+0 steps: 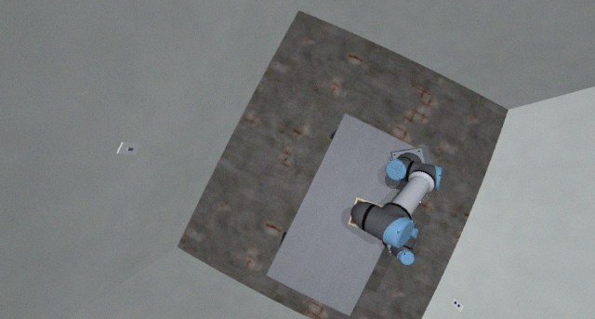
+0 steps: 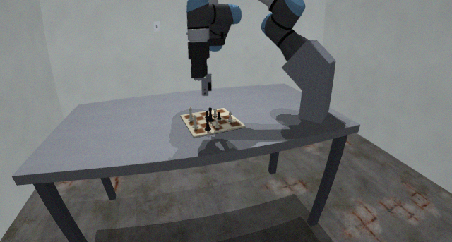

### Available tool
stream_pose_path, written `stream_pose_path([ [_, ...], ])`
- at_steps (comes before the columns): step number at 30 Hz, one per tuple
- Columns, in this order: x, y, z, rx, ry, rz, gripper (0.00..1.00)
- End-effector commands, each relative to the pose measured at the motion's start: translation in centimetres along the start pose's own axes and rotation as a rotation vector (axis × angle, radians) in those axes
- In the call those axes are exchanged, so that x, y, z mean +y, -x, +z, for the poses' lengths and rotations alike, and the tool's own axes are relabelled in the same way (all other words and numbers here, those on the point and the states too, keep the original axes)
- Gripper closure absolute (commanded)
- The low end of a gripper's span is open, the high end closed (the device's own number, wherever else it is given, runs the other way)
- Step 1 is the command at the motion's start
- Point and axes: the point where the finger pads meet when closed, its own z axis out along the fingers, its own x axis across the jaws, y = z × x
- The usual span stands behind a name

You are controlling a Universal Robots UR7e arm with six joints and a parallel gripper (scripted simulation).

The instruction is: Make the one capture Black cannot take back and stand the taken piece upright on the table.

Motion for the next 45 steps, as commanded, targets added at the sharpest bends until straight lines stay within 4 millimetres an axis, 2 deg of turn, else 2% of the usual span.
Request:
stream_pose_path([
  [1,0.2,0.1,-0.2,0.007,0.008,0.009,0.00],
  [17,0.2,0.1,-0.1,0.008,0.009,0.009,0.00],
  [23,0.2,0.1,3.3,0.008,0.009,0.010,0.00],
  [27,0.2,0.1,3.6,0.008,0.009,0.010,0.00],
  [28,0.2,0.1,3.6,0.008,0.009,0.010,0.21],
  [45,0.2,0.1,3.6,0.008,0.009,0.010,0.21],
])
